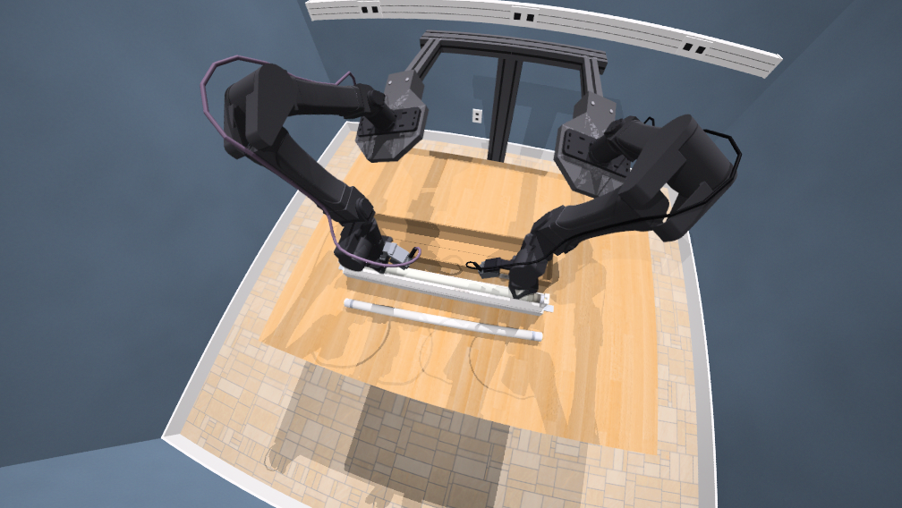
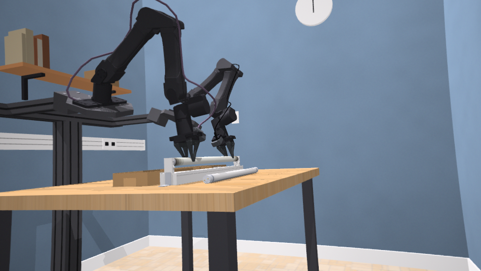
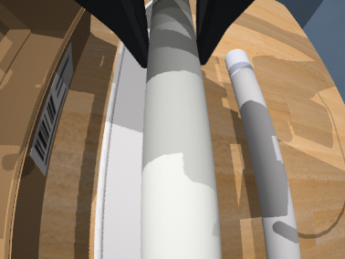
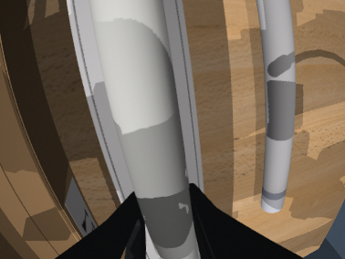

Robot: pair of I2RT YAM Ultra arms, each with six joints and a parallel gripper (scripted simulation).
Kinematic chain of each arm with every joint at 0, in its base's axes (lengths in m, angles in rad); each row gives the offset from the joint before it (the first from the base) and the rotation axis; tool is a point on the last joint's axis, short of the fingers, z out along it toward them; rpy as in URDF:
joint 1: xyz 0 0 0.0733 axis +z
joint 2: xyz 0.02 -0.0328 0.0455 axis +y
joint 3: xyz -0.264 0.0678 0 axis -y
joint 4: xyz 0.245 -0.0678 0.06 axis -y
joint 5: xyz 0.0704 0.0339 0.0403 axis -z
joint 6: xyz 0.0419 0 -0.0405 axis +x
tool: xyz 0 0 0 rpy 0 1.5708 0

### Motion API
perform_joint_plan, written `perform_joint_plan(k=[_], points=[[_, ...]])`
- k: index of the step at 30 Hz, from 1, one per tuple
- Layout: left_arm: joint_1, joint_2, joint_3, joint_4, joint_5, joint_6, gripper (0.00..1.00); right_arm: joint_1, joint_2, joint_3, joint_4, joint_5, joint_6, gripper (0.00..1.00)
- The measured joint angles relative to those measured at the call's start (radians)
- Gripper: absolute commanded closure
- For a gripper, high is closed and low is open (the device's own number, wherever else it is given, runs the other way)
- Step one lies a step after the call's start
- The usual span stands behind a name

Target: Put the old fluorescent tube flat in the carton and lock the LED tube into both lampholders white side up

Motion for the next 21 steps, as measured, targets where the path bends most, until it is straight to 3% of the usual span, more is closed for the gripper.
perform_joint_plan(k=[21], points=[[-0.018,-0.061,-0.021,-0.049,-0.010,-0.018,0.89,0.013,-0.061,-0.017,-0.050,0.006,0.012,0.89]])
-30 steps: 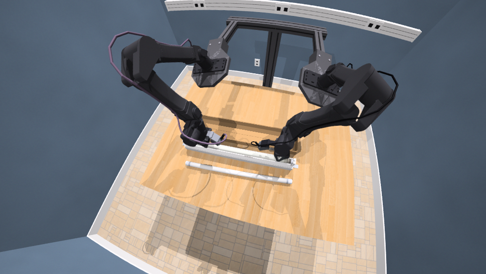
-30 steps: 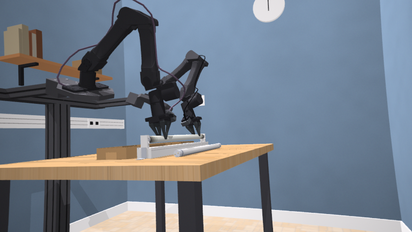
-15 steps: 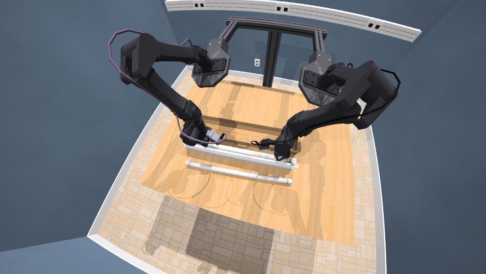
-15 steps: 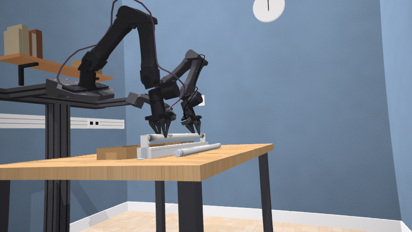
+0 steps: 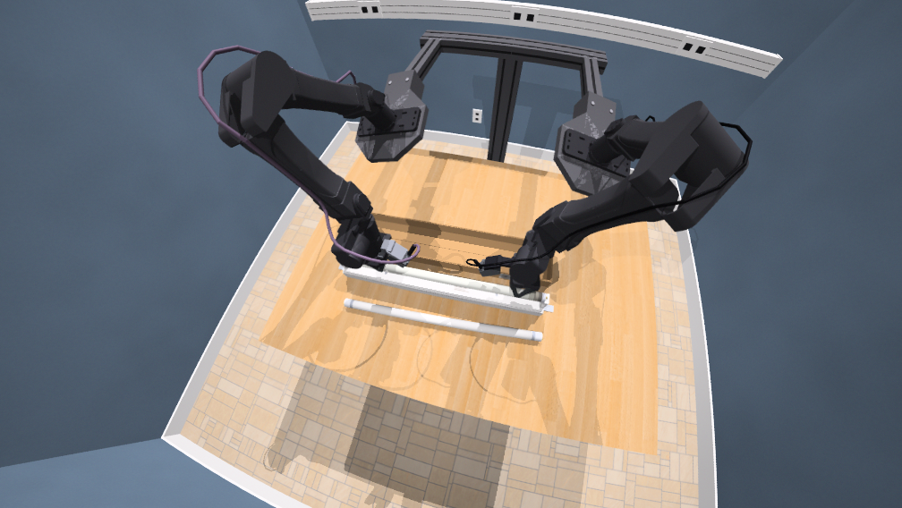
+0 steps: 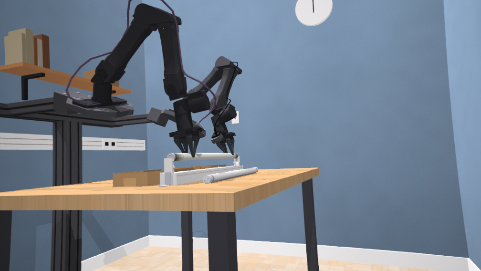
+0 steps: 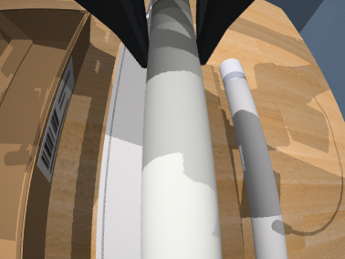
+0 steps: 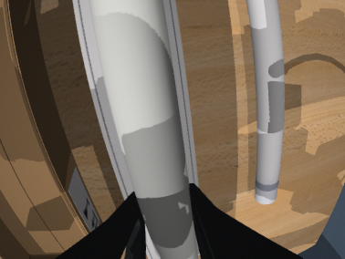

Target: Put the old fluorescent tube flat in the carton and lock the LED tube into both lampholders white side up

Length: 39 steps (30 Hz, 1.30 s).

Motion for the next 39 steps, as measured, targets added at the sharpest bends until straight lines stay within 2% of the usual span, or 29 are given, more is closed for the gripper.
perform_joint_plan(k=[26,39], points=[[-0.025,-0.085,-0.024,-0.070,-0.014,-0.024,0.89,0.019,-0.083,-0.022,-0.064,0.010,0.018,0.89],[-0.029,-0.086,-0.035,-0.062,-0.015,-0.028,0.89,0.021,-0.088,-0.035,-0.057,0.010,0.020,0.89]])
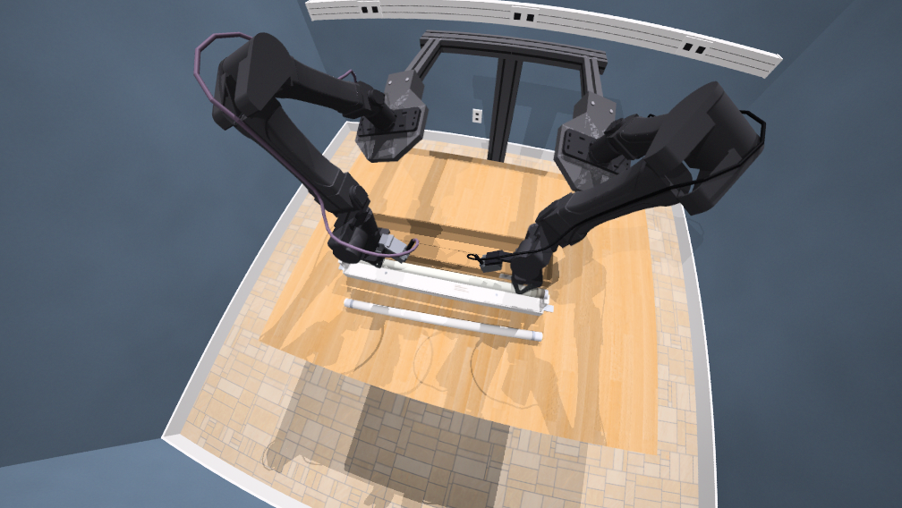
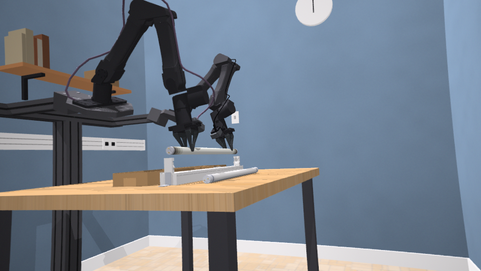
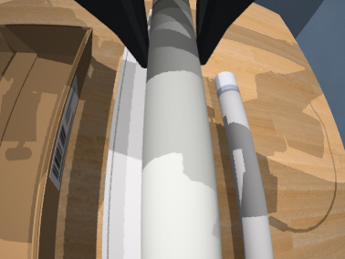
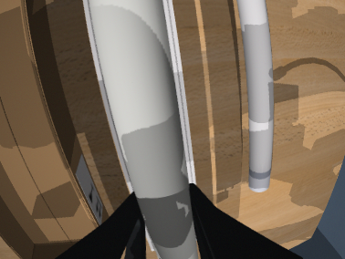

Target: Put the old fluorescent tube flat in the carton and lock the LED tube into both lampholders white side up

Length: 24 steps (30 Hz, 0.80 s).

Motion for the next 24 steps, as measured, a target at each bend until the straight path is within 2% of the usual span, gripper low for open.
perform_joint_plan(k=[14,24], points=[[-0.020,0.000,-0.055,0.046,-0.010,-0.019,0.89,0.008,-0.013,-0.067,0.052,0.005,0.008,0.89],[-0.058,0.010,-0.140,0.119,-0.027,-0.056,0.89,0.023,-0.027,-0.172,0.134,0.011,0.024,0.89]])
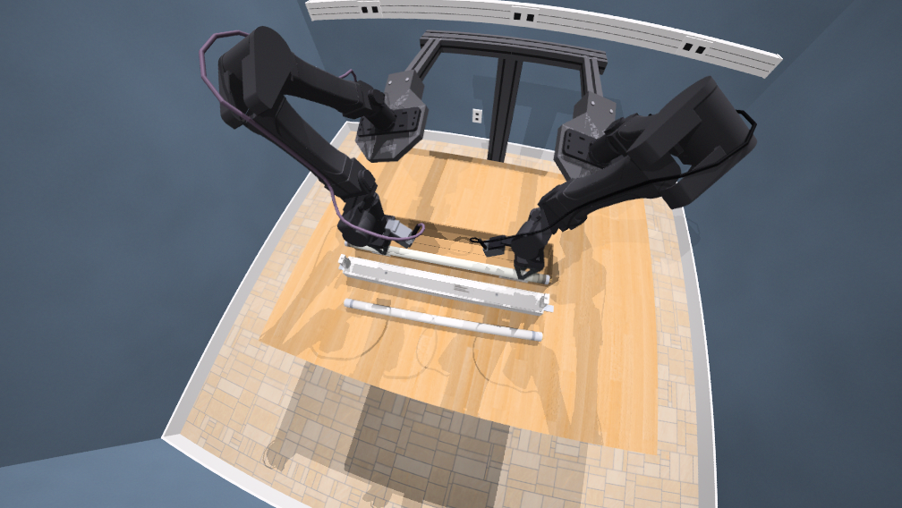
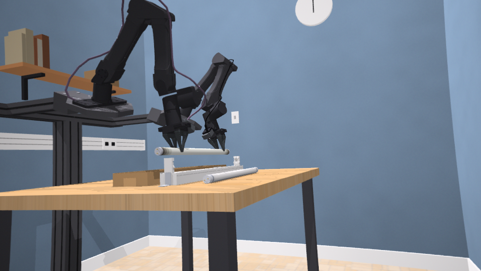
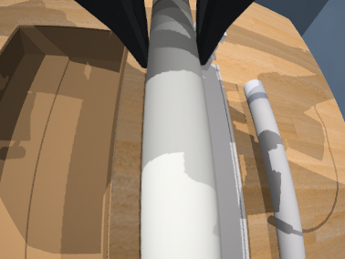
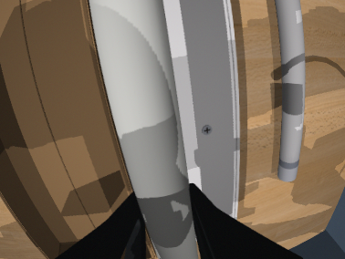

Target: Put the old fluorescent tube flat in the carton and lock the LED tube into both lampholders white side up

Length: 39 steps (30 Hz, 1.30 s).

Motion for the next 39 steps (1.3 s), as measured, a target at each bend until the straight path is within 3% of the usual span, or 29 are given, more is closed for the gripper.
perform_joint_plan(k=[23,39], points=[[-0.022,0.012,-0.043,0.047,-0.012,-0.022,0.89,0.010,-0.002,-0.056,0.055,0.003,0.008,0.89],[-0.075,0.045,-0.121,0.116,-0.032,-0.074,0.89,0.030,0.009,-0.159,0.146,0.010,0.033,0.89]])
